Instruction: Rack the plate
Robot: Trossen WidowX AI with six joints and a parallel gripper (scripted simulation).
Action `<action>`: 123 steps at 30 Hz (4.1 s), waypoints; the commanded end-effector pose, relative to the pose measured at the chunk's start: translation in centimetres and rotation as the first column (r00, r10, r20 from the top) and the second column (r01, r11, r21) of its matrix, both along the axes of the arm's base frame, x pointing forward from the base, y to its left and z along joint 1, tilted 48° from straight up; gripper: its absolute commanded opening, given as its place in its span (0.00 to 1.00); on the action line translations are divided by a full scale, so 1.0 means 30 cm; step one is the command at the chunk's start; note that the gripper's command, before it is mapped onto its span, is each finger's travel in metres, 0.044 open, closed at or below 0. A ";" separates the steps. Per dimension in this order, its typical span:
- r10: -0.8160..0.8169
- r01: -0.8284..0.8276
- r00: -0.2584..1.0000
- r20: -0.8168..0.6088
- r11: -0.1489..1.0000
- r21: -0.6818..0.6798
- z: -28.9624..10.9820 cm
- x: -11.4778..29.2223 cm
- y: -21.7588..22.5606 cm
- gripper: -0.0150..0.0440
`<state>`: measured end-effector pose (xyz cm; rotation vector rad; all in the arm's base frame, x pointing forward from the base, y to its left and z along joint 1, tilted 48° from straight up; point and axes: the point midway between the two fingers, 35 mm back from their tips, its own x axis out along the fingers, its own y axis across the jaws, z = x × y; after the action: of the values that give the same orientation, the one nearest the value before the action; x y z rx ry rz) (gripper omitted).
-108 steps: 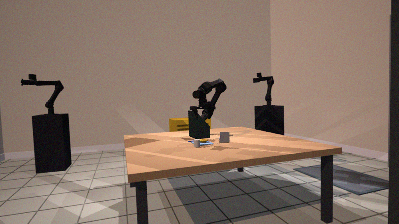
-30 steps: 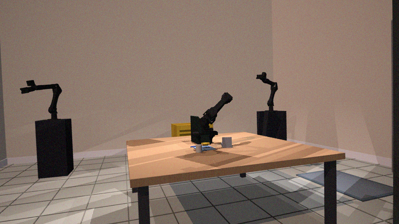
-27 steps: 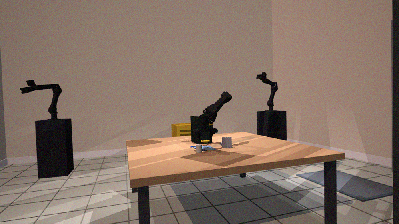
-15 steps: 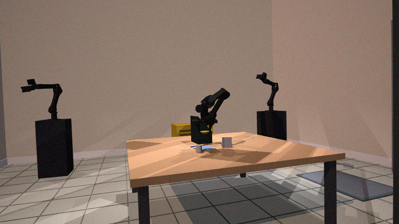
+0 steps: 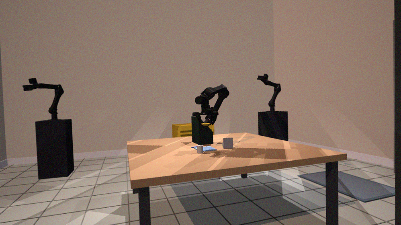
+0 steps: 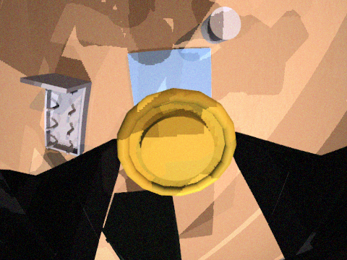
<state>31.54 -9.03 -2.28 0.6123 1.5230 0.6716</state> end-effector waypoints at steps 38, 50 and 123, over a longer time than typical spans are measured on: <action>-0.693 0.624 0.266 -0.670 0.653 -0.429 0.415 -0.214 0.315 0.25; -0.723 0.619 -0.141 -0.677 0.469 -0.630 0.495 -0.328 0.411 0.25; -0.875 0.770 0.371 0.311 0.103 -0.629 0.150 -0.401 0.525 0.25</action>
<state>19.39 6.63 2.32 0.8072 1.1544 -0.9172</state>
